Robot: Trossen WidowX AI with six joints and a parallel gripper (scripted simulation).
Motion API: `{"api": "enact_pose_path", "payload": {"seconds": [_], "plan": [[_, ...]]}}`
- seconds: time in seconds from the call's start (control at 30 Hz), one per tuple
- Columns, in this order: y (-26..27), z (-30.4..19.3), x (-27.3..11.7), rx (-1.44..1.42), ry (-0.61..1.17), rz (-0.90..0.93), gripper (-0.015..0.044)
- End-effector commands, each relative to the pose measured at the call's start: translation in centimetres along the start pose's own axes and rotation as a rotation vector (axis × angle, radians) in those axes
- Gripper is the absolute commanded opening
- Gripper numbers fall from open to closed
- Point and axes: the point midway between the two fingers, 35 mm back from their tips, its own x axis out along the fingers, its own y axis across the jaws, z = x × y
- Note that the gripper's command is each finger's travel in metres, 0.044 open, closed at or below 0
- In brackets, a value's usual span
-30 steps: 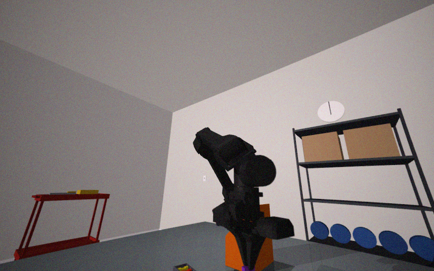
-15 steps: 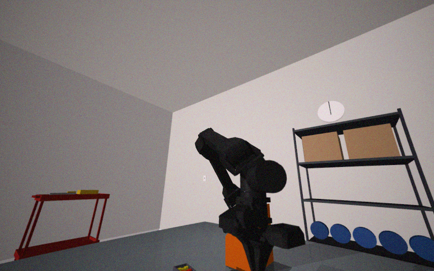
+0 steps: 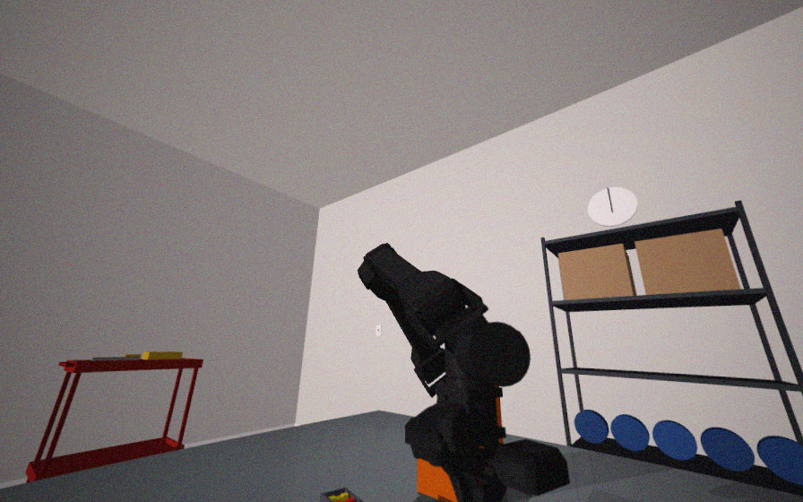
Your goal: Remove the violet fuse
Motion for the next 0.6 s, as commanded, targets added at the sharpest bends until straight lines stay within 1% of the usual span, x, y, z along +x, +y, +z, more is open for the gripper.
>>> {"api": "enact_pose_path", "payload": {"seconds": [0.0,0.4,0.43,0.53,0.57], "plan": [[0.0,0.0,0.5,-0.004,-0.007,-0.001,0.0000],[0.0,0.0,0.1,0.000,0.000,0.000,0.0315],[0.0,0.0,-0.1,0.000,0.000,0.000,0.0330],[0.0,0.0,-3.2,-0.004,-0.006,0.000,0.0330],[0.0,0.0,-3.5,-0.005,-0.006,0.000,0.0330]]}}
